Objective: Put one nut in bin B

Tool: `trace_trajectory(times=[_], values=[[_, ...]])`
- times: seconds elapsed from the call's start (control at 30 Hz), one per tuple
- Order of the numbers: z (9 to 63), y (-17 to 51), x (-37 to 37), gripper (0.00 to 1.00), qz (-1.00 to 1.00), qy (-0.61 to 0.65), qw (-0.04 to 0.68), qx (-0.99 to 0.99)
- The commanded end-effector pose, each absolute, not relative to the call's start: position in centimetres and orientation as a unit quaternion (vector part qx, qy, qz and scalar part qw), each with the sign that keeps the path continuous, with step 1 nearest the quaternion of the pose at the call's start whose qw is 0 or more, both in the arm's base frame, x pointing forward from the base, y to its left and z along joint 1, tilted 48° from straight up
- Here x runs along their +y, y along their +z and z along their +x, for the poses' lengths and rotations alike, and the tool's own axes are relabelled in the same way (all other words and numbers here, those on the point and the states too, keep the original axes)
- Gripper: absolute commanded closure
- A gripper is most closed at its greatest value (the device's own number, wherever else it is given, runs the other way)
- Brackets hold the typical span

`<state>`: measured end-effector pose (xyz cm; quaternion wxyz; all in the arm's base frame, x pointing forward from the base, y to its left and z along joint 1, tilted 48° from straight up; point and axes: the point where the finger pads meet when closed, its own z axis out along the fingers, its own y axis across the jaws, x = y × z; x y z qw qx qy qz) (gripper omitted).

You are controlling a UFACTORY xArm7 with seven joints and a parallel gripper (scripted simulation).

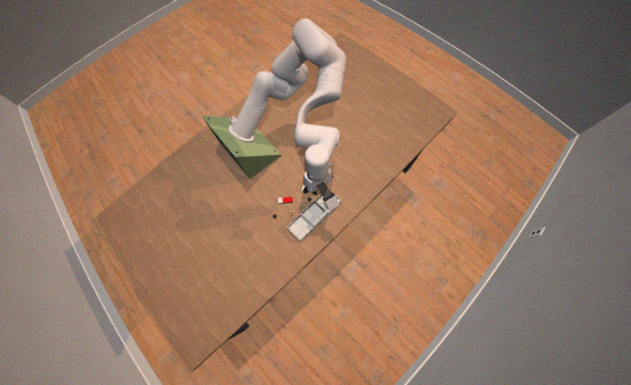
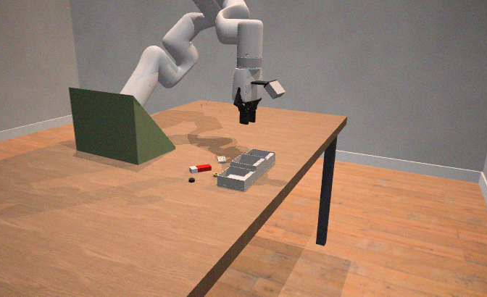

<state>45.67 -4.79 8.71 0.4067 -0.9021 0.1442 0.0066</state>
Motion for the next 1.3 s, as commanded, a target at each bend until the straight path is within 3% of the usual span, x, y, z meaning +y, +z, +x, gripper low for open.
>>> trace_trajectory(times=[0.0,0.2,1.27], values=[[44.6,6.1,-3.3,0.70,-0.902,0.002,0.406,0.147],[42.8,2.1,-0.8,0.70,-0.902,0.002,0.406,0.147],[42.7,2.0,-0.7,0.70,-0.902,0.002,0.406,0.147]])
